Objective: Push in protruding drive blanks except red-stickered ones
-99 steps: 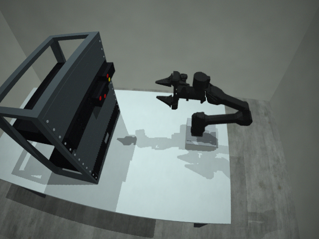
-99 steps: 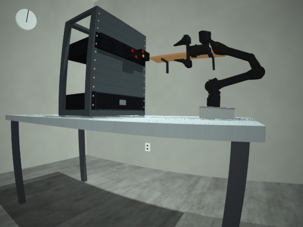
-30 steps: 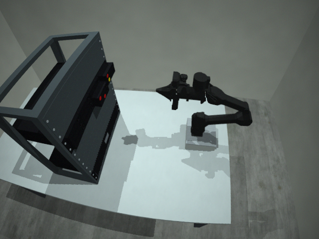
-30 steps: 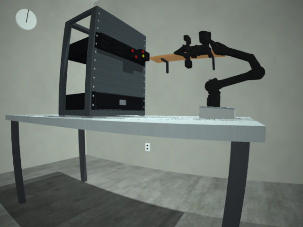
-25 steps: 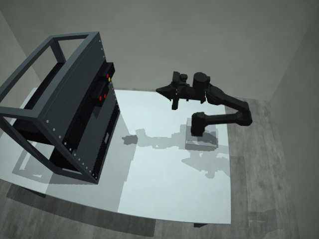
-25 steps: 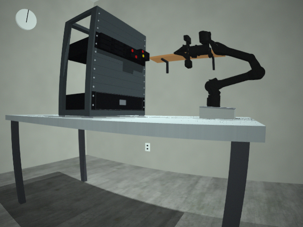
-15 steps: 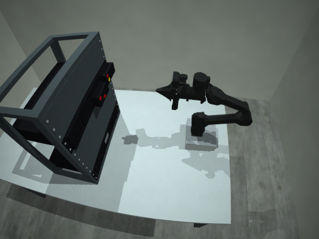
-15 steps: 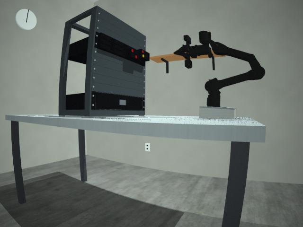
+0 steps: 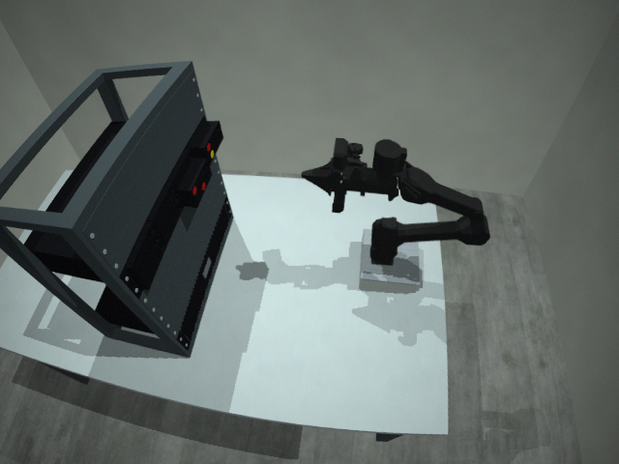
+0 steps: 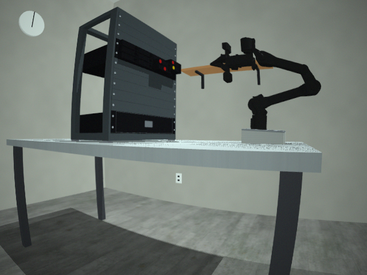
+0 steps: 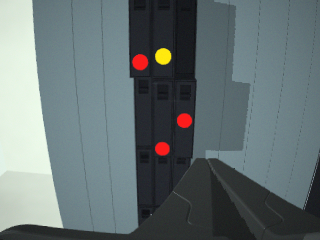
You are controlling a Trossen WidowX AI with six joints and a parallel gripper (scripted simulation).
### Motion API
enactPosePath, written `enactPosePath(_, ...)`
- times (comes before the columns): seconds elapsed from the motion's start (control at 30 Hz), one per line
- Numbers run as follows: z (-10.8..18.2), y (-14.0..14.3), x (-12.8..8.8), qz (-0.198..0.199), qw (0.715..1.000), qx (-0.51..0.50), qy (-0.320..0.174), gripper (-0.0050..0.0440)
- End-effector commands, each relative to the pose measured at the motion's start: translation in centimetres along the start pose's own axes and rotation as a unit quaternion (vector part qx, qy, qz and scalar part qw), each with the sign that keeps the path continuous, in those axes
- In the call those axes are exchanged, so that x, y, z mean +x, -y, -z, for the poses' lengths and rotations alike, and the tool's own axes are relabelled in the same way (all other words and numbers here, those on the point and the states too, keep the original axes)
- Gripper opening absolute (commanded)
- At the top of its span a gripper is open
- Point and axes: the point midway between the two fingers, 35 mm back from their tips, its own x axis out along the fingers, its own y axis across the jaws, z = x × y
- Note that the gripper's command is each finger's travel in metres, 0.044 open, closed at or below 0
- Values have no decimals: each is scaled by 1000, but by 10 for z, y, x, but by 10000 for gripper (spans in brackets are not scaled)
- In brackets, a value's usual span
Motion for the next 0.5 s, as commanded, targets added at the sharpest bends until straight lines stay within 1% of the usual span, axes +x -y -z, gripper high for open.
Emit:
enactPosePath(0.0,-2,-2,5,0,1000,1,0,0)
enactPosePath(0.07,-2,-2,5,0,1000,1,0,0)
enactPosePath(0.17,-4,-3,11,0,1000,1,0,0)
enactPosePath(0.47,-12,-7,39,0,1000,1,0,0)
